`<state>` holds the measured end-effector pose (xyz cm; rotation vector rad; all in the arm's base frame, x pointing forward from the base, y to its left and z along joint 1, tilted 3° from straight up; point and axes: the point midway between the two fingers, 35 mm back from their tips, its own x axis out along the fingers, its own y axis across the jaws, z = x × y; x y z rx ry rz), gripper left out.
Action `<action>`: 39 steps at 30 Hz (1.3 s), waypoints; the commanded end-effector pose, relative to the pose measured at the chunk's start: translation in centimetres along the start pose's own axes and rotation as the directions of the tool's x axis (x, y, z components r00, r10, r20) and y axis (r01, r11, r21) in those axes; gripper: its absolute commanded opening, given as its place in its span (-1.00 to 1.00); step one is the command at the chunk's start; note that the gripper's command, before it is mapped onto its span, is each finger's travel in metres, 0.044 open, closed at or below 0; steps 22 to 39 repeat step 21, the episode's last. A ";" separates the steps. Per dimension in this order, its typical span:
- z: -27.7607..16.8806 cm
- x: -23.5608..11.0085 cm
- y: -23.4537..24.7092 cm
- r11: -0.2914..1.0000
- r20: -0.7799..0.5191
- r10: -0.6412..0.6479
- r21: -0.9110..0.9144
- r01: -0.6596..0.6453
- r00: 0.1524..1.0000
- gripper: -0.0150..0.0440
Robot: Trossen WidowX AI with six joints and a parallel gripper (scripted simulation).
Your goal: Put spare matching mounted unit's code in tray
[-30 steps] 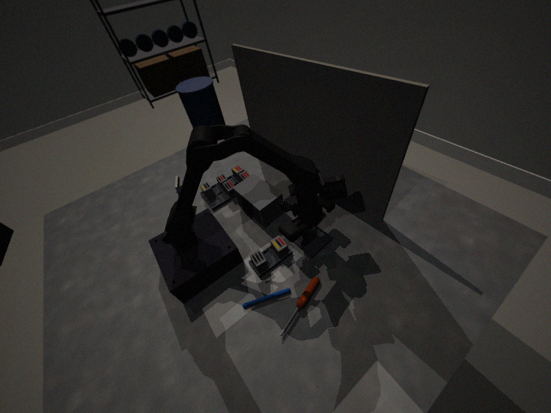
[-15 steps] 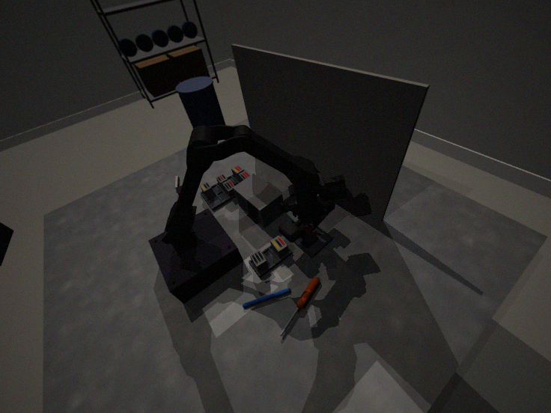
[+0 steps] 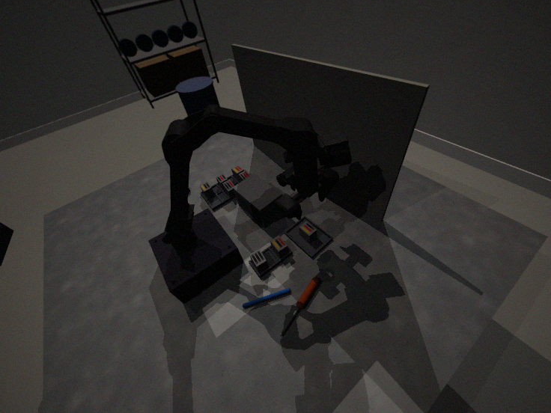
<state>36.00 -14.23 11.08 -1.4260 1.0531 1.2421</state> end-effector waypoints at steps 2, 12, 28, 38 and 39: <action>0.4 0.3 0.5 1.000 0.024 0.028 -0.003 -0.027 0.999 1.00; 0.2 -0.1 0.3 1.000 0.011 0.017 0.000 -0.017 1.000 1.00; 0.2 -0.1 0.3 1.000 0.011 0.017 0.000 -0.017 1.000 1.00; 0.2 -0.1 0.3 1.000 0.011 0.017 0.000 -0.017 1.000 1.00; 0.2 -0.1 0.3 1.000 0.011 0.017 0.000 -0.017 1.000 1.00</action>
